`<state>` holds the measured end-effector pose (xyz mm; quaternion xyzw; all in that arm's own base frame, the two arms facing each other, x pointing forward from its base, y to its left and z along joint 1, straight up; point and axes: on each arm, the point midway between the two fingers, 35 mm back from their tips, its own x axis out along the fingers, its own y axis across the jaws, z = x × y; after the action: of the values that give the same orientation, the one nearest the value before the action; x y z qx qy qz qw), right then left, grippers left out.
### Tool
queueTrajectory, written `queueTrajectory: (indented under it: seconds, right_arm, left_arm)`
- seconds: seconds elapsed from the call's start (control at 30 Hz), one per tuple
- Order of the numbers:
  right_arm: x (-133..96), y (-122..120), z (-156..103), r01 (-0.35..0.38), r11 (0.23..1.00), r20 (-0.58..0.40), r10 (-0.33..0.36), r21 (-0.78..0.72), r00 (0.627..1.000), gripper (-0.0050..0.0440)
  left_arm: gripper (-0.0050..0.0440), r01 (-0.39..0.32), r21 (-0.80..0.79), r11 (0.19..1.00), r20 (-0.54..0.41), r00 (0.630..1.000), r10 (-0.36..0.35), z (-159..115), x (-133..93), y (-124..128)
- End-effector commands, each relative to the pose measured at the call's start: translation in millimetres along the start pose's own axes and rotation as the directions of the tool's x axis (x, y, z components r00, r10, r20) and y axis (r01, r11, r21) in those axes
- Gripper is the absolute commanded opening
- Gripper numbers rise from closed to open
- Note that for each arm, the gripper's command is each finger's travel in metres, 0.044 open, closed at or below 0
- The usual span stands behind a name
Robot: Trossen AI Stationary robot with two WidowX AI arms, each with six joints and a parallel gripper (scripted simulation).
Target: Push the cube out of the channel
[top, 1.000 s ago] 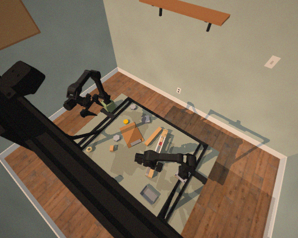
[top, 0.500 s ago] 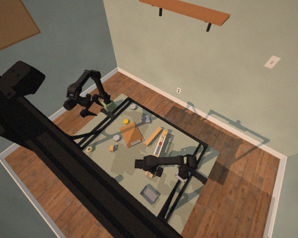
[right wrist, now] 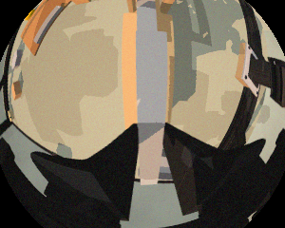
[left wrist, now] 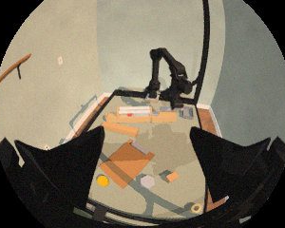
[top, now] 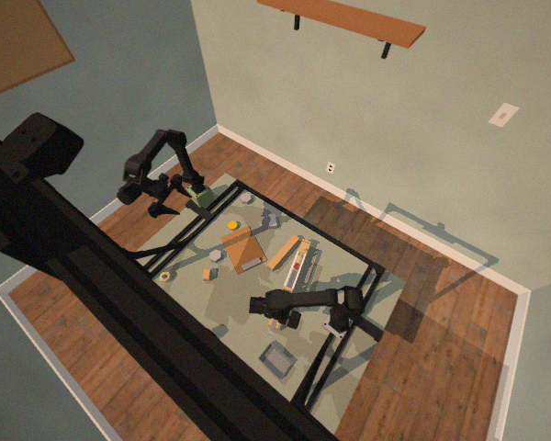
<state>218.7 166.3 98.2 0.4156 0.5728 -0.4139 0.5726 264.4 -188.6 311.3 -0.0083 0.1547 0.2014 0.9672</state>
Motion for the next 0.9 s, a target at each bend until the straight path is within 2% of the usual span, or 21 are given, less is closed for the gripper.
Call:
queueTrajectory:
  seconds: [0.0, 0.7, 0.87]
  right_arm:
    - [8, 0, 1, 0.002, 1.000, 0.002, -0.002, 0.003, 1.000, 0.0040]
    - [35, -1, 1, 0.002, 1.000, 0.002, -0.002, 0.003, 1.000, 0.0040]
    - [32, -1, 1, 0.002, 1.000, 0.001, -0.002, 0.001, 1.000, 0.0160]
  left_arm:
    - [0.0400, 0.000, -0.002, 1.000, 0.001, 1.000, 0.000, 0, 0, 0]
    - [0.0400, 0.000, -0.002, 1.000, 0.001, 1.000, 0.000, 0, 0, 0]
    - [0.0400, 0.000, -0.002, 1.000, 0.001, 1.000, 0.000, 0, 0, 0]
